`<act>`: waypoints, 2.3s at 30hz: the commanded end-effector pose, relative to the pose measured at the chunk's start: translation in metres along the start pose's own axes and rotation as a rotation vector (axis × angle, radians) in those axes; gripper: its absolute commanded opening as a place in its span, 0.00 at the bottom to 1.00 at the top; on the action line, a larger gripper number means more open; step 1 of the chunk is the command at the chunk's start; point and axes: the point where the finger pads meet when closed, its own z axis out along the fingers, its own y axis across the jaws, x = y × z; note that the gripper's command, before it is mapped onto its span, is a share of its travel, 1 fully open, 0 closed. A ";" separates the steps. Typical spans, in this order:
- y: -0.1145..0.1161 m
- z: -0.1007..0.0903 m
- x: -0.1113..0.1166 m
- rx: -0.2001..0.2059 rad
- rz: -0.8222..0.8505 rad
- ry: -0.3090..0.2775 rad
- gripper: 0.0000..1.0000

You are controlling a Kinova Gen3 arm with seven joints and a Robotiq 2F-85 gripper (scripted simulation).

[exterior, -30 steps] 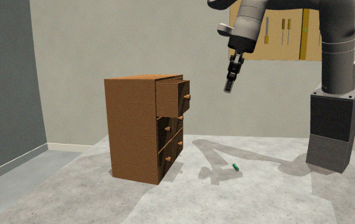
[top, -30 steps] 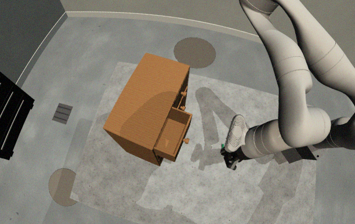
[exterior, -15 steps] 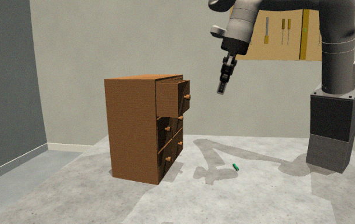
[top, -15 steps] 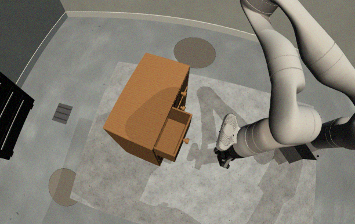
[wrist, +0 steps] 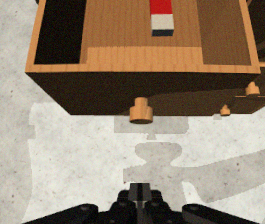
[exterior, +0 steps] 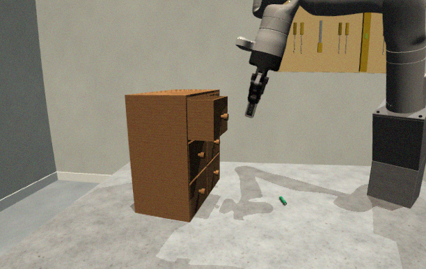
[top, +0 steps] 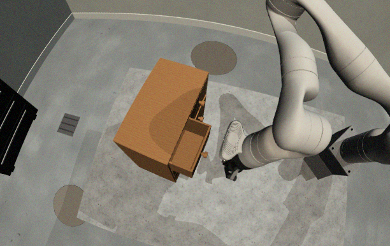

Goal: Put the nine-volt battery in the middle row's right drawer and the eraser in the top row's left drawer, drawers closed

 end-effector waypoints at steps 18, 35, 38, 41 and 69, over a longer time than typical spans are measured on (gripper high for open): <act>0.001 0.004 0.006 0.000 0.011 -0.003 0.00; 0.001 0.004 0.006 0.000 0.011 -0.003 0.00; 0.001 0.004 0.007 0.000 0.011 -0.003 0.00; 0.001 0.004 0.007 0.000 0.011 -0.003 0.00; 0.001 0.010 0.028 0.000 0.011 -0.003 0.00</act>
